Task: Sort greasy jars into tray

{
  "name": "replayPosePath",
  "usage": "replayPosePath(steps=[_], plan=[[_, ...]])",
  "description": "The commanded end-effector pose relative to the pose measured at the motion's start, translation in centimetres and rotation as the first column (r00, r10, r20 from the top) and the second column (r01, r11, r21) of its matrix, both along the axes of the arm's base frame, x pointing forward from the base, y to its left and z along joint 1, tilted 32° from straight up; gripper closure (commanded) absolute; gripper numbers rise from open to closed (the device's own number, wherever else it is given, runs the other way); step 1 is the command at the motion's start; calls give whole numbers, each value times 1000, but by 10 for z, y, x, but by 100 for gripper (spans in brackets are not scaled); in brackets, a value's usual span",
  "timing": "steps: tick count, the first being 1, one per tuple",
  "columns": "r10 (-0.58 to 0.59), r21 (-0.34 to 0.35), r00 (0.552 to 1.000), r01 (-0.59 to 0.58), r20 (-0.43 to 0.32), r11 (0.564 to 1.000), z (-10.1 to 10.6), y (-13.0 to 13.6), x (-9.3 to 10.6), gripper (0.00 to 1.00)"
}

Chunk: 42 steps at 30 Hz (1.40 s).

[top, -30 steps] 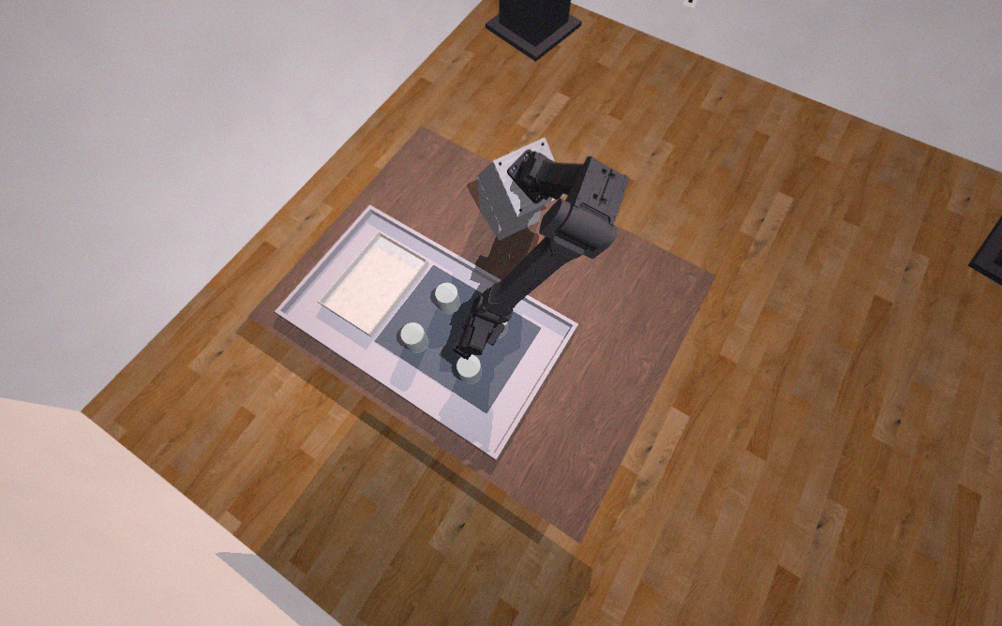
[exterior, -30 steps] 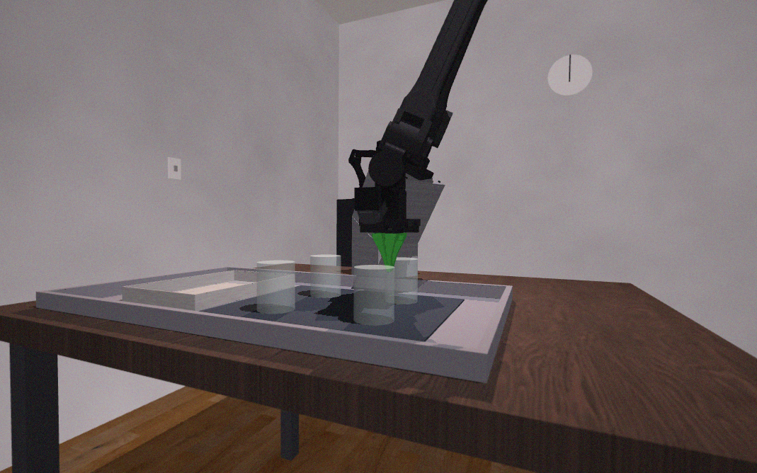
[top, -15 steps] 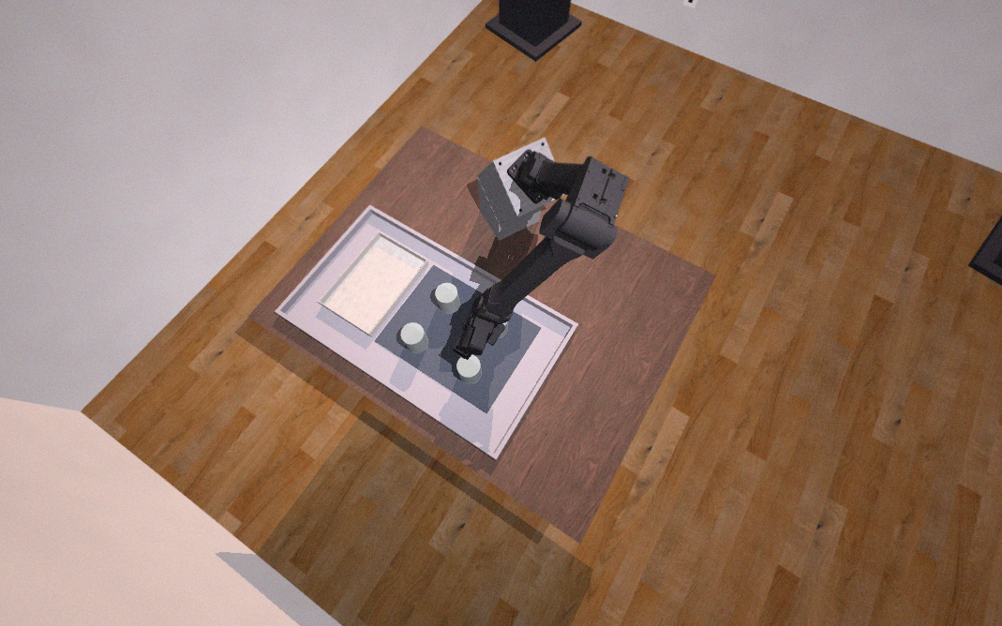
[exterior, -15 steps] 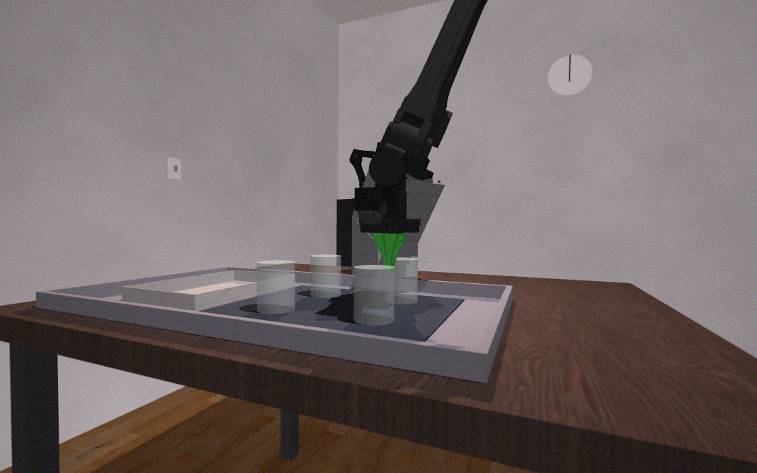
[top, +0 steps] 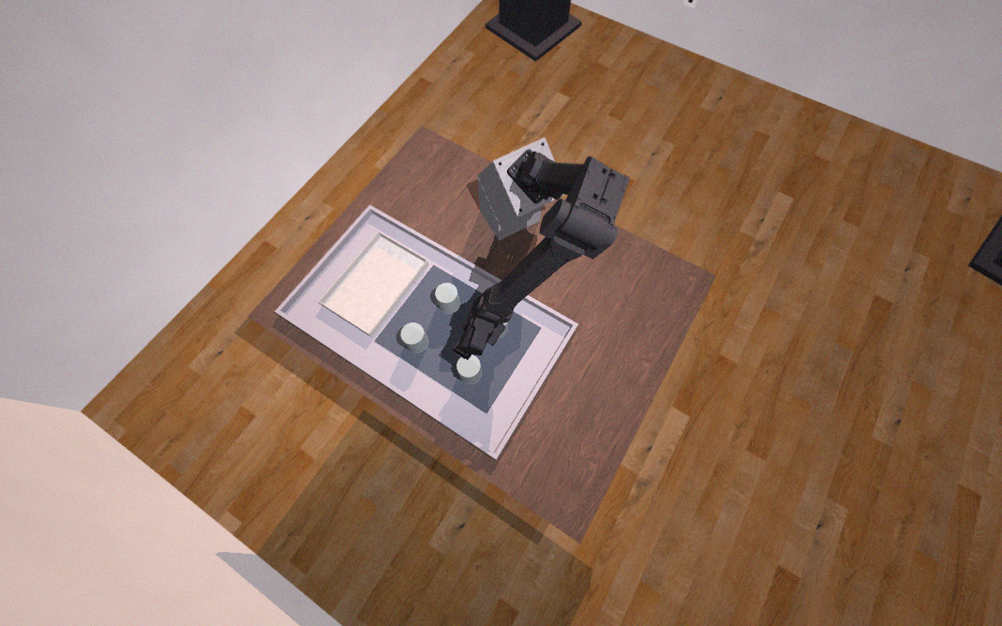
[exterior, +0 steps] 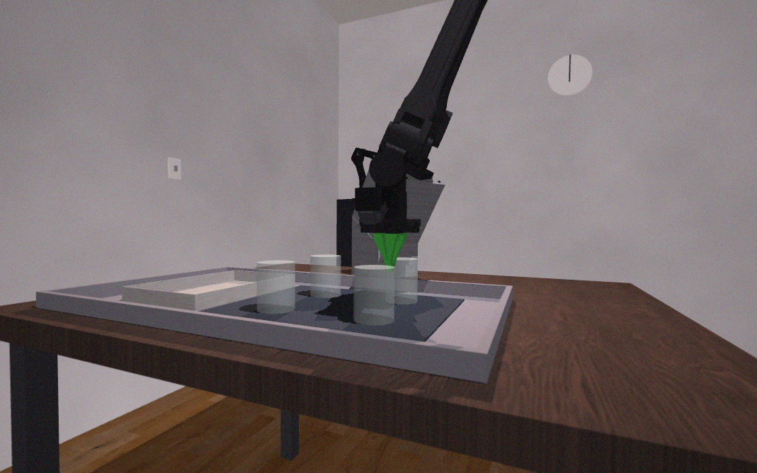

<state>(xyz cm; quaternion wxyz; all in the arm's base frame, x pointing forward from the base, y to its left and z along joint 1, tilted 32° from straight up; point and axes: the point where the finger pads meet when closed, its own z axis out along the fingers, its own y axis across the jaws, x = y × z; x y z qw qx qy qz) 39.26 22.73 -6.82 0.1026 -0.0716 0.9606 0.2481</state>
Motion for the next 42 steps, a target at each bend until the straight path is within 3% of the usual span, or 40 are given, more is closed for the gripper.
replayPosePath(steps=[1, 42], plan=[[-3, 6, 1000, 3, 16, 1000, 6, 3, -1, 100], [-3, 6, 1000, 3, 16, 1000, 5, 2, -6, 100]])
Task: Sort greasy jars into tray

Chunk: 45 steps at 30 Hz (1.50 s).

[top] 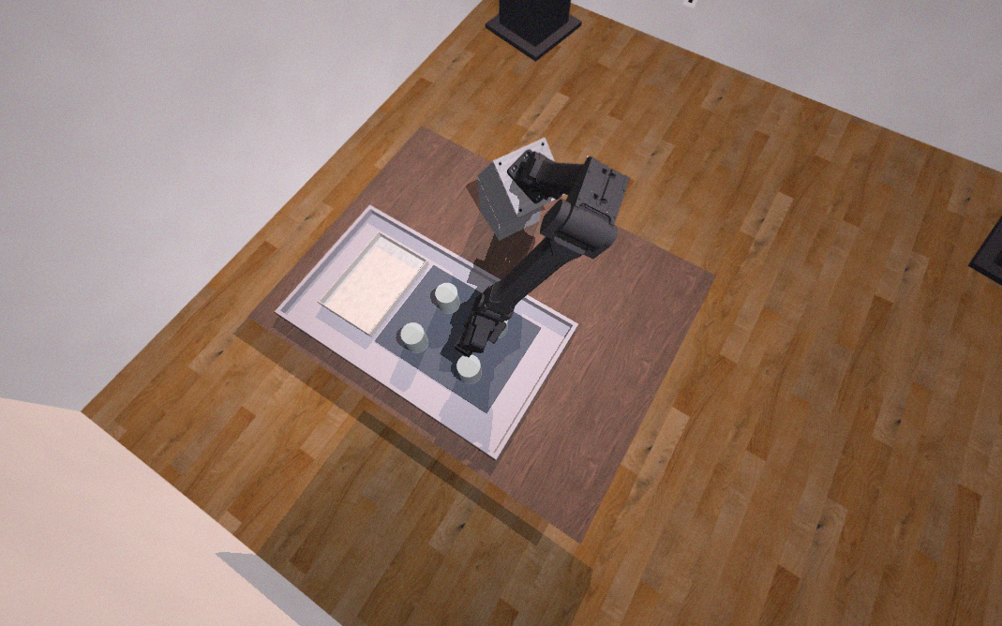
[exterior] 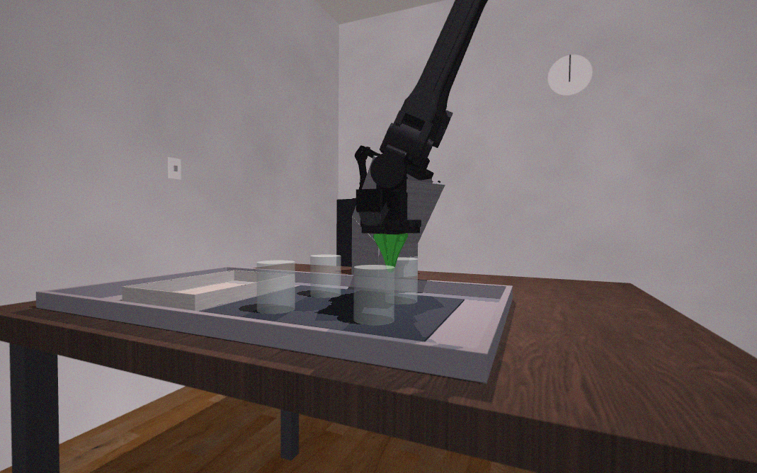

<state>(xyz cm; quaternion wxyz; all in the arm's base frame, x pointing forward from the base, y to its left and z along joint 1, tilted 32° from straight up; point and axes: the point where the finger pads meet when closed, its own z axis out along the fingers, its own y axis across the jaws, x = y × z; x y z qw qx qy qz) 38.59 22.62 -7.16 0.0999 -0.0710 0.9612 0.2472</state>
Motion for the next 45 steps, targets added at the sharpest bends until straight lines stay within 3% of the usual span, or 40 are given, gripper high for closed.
replayPosePath(steps=[1, 45], plan=[[-3, 9, 1000, 3, 22, 1000, 8, 3, 1, 100], [-3, 9, 1000, 3, 22, 1000, 7, 3, -4, 100]])
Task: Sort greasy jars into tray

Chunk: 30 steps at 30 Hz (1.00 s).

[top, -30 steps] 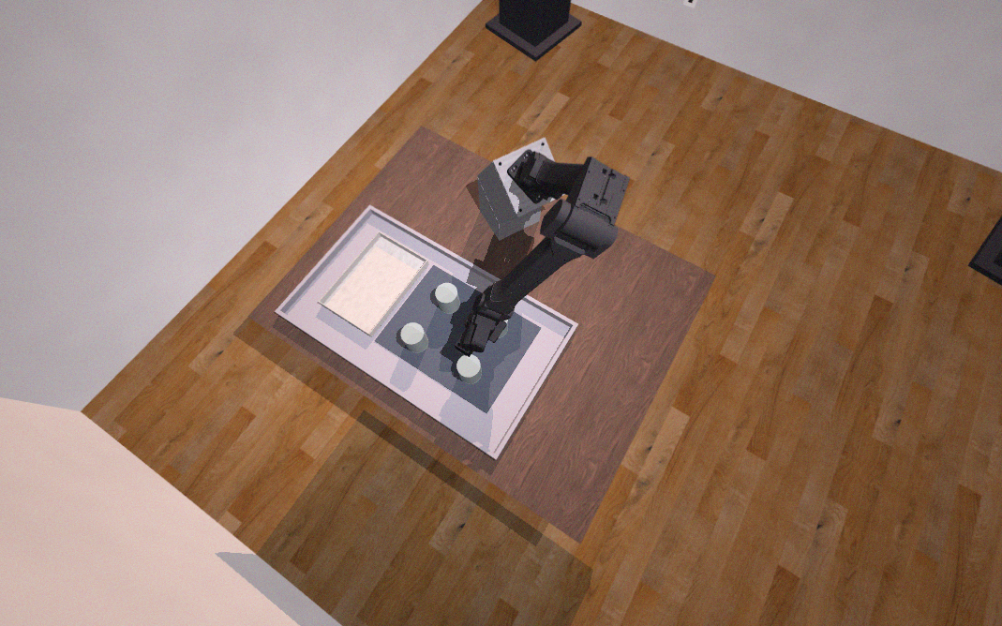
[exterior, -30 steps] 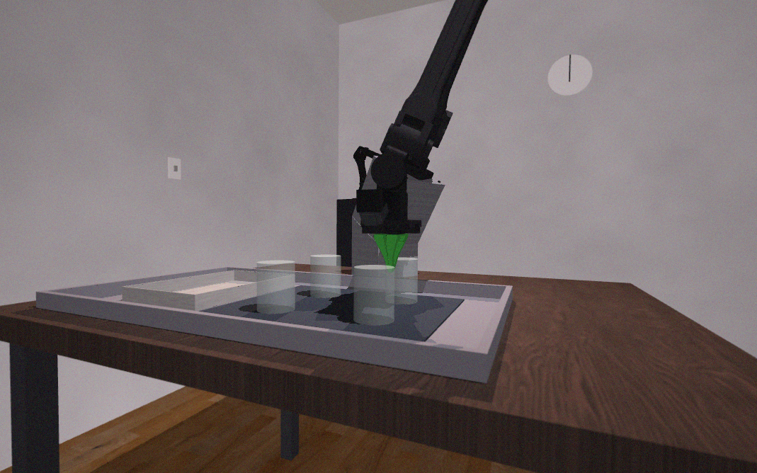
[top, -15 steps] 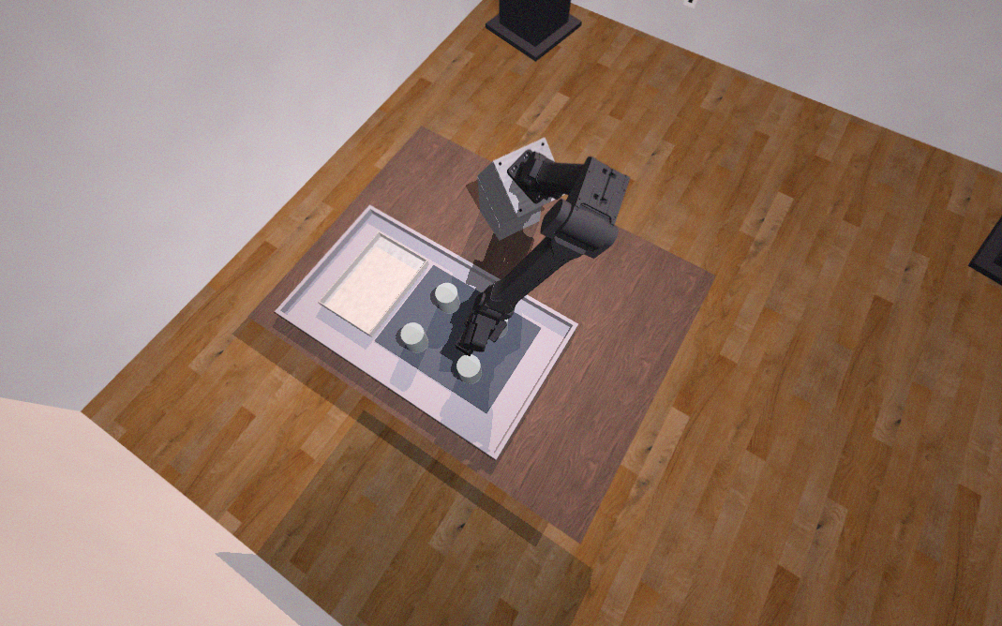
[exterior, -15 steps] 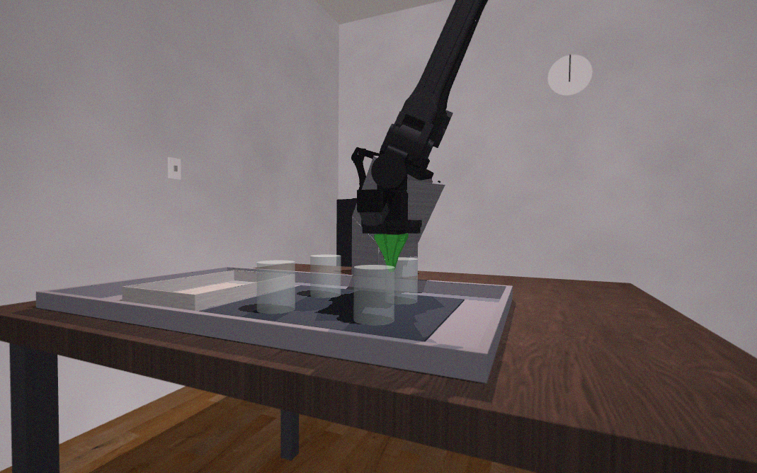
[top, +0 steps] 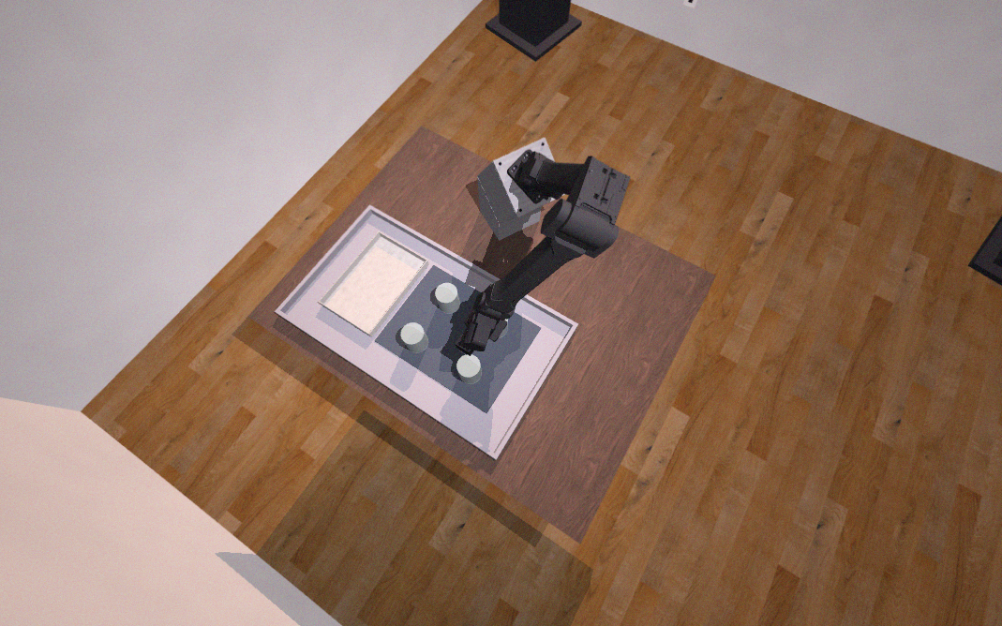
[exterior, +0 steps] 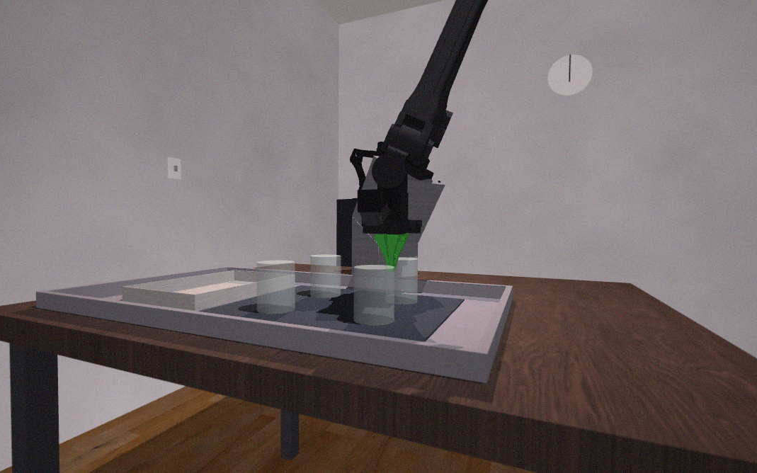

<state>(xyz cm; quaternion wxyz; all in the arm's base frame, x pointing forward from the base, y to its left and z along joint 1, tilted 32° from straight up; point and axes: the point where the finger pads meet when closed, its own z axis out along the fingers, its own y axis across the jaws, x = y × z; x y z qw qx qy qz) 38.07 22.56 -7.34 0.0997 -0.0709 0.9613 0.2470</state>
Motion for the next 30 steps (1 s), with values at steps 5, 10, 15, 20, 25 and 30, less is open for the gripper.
replayPosePath(steps=[5, 10, 15, 20, 25, 30], plan=[[-3, 9, 1000, 3, 22, 1000, 8, 3, 0, 100], [-3, 9, 1000, 3, 22, 1000, 8, 3, 0, 100], [-3, 9, 1000, 3, 22, 1000, 8, 3, -1, 100], [-3, 9, 1000, 3, 22, 1000, 8, 3, -1, 100], [-3, 9, 1000, 3, 22, 1000, 8, 3, -2, 100], [-3, 9, 1000, 3, 22, 1000, 7, 3, -2, 100]])
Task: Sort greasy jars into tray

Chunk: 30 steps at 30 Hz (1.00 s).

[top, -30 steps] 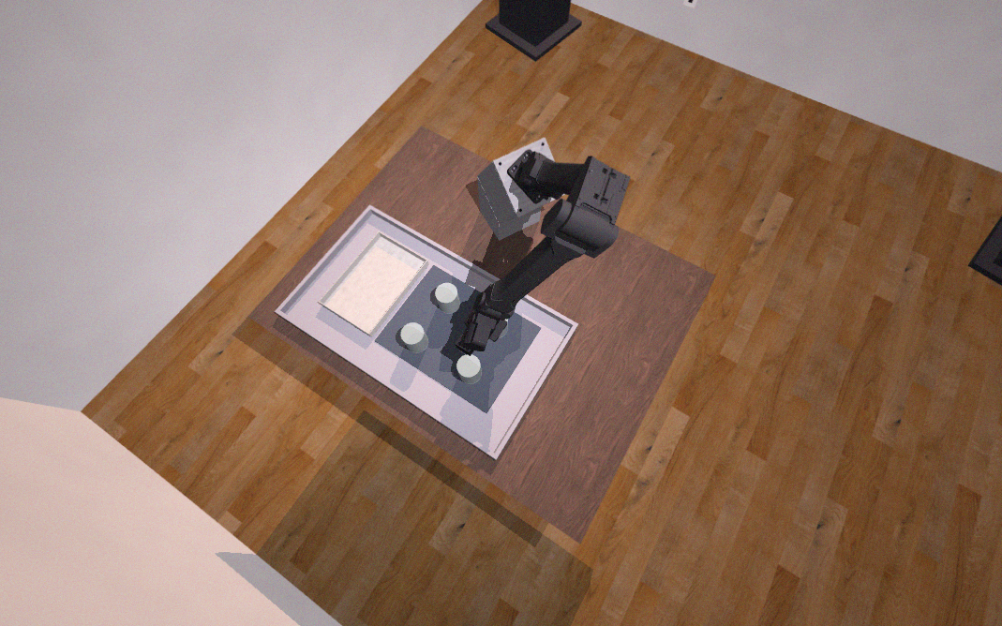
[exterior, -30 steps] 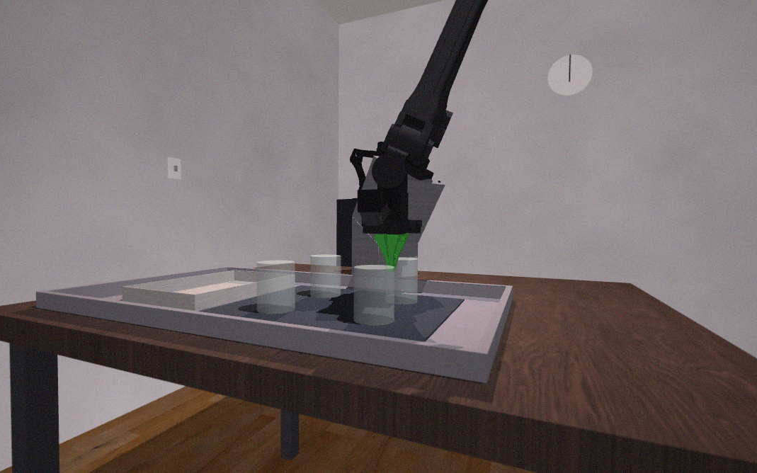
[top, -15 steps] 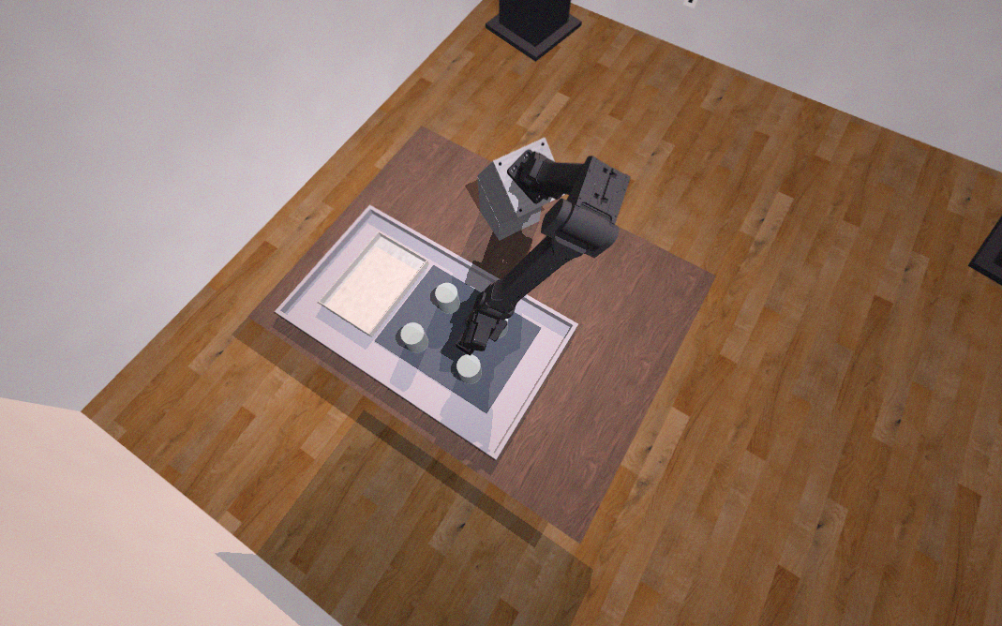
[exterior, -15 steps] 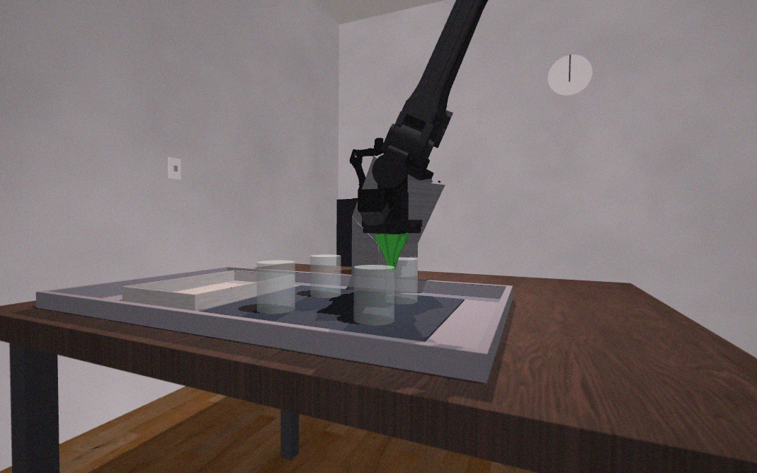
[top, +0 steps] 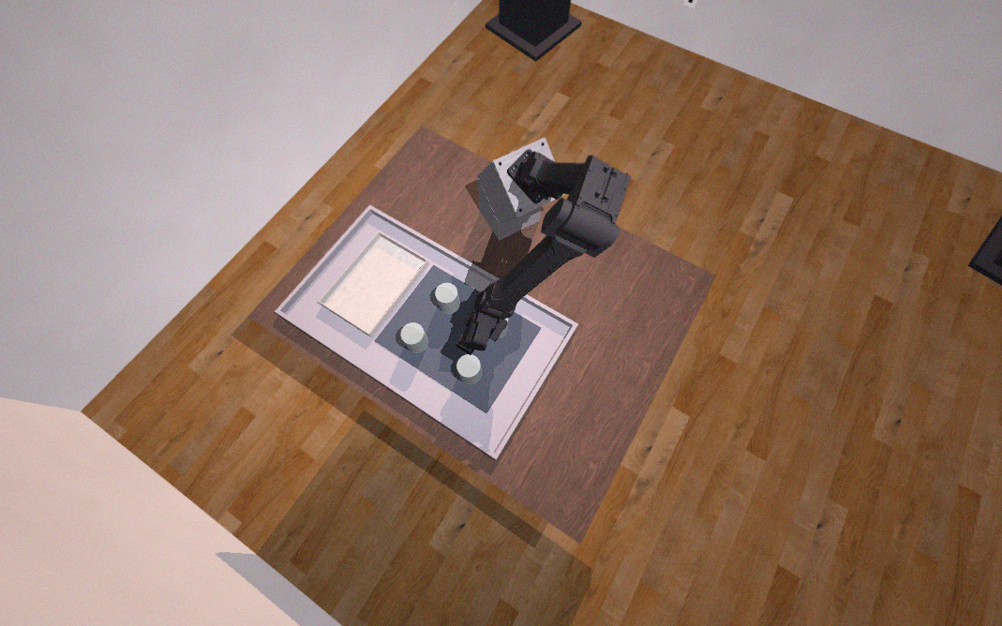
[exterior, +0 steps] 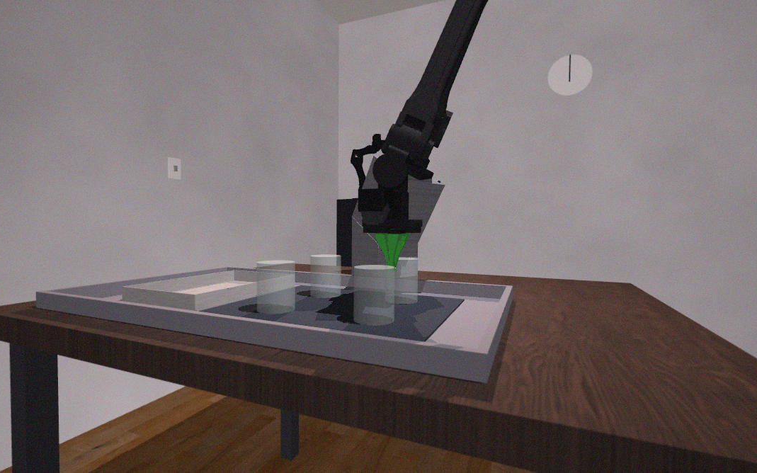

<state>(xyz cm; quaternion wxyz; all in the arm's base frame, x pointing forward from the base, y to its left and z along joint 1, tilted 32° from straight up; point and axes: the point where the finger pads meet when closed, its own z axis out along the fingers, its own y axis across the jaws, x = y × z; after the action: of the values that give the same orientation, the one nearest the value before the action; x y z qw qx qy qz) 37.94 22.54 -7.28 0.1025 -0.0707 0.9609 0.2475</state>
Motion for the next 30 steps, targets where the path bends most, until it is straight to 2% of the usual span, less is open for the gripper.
replayPosePath(steps=[1, 30], plan=[[-1, 8, 1000, 1, 17, 1000, 7, 3, -1, 100], [-1, 8, 1000, 1, 17, 1000, 6, 3, -5, 100]])
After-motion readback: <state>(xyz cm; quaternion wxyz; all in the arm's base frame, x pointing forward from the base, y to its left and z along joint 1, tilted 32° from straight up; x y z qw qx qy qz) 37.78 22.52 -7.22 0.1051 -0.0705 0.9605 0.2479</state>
